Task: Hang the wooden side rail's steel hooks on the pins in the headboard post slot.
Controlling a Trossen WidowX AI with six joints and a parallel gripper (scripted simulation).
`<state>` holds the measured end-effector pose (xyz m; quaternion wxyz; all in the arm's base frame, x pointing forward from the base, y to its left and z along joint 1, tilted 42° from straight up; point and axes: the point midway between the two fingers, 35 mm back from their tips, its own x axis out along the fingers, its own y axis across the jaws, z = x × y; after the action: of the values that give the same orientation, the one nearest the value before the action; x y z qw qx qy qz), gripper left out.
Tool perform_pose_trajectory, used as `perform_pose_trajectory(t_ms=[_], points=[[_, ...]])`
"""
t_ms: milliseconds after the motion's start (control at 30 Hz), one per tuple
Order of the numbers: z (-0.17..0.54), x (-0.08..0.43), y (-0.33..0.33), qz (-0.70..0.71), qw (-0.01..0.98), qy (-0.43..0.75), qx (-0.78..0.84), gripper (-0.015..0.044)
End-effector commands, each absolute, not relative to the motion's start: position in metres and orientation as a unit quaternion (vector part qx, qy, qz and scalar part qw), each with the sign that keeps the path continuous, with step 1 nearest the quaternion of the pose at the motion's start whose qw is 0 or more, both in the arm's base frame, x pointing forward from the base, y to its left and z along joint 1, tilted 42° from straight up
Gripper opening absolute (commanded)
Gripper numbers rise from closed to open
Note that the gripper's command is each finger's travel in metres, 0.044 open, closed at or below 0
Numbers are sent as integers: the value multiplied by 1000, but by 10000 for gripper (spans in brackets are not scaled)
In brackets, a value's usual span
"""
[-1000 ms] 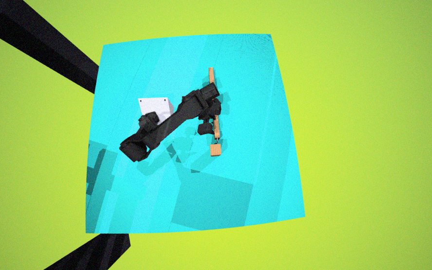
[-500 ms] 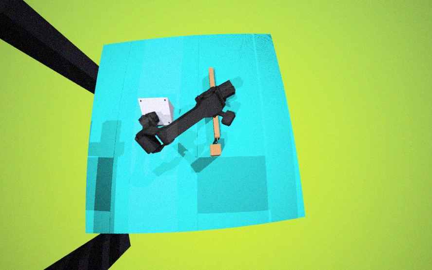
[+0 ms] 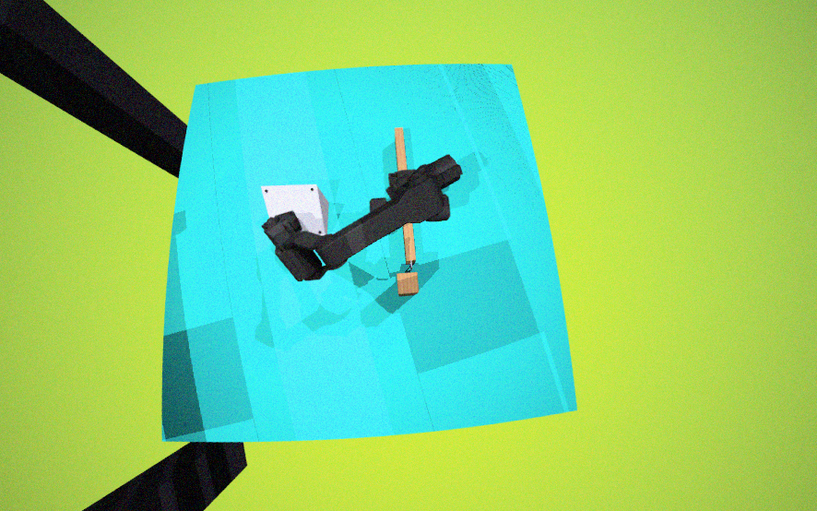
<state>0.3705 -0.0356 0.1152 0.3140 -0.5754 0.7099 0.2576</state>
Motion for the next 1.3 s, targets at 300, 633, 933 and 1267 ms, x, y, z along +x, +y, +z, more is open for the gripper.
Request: perform_pose_trajectory(t_ms=[300, 633, 933, 1267], points=[[86, 364, -60, 266, 310, 710, -574, 440], [73, 362, -72, 266, 310, 710, -574, 440], [62, 361, -81, 266, 310, 710, -574, 440], [50, 359, -92, 266, 310, 710, -574, 440]])
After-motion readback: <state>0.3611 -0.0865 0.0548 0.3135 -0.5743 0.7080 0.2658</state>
